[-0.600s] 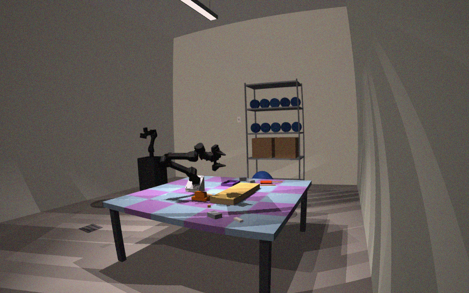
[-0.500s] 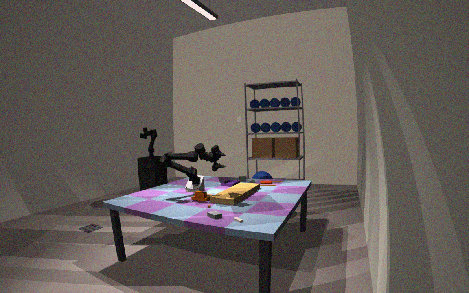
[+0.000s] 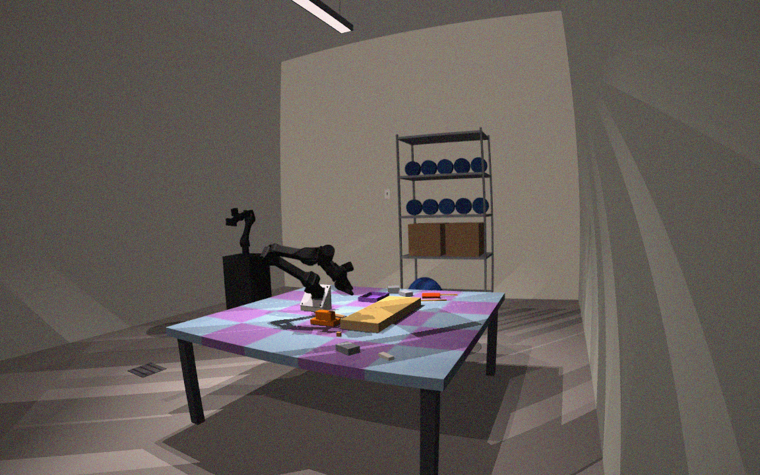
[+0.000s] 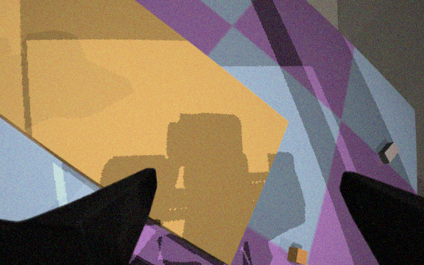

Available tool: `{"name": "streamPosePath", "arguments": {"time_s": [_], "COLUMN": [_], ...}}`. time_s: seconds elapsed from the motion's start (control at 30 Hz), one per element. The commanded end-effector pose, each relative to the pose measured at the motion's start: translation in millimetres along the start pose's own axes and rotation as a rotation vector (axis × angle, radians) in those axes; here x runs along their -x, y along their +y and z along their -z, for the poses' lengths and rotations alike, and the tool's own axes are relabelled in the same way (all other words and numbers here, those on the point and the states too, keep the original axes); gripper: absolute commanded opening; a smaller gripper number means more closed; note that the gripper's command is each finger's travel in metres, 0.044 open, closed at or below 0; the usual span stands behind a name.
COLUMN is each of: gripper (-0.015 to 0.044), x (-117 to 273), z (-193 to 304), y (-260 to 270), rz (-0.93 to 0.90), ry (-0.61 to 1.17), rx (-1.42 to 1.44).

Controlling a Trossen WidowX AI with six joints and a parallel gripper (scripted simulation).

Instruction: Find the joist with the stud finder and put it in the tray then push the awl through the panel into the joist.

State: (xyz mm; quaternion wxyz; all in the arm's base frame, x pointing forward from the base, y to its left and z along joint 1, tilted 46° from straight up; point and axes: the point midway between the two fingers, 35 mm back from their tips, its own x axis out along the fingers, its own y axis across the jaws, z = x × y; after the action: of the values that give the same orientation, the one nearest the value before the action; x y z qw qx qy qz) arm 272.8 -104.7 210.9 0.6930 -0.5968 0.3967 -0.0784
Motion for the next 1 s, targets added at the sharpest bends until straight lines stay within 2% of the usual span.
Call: {"name": "streamPosePath", "arguments": {"time_s": [0.0,0.2,0.97], "gripper": [0.044,0.044,0.044], "x": [12,28,32], "z": [76,112,112], "y": [26,43,50], "rz": [-0.14,-0.178,-0.179], "ry": [0.32,0.506,0.506], "rx": [-0.412,-0.616,-0.616]}}
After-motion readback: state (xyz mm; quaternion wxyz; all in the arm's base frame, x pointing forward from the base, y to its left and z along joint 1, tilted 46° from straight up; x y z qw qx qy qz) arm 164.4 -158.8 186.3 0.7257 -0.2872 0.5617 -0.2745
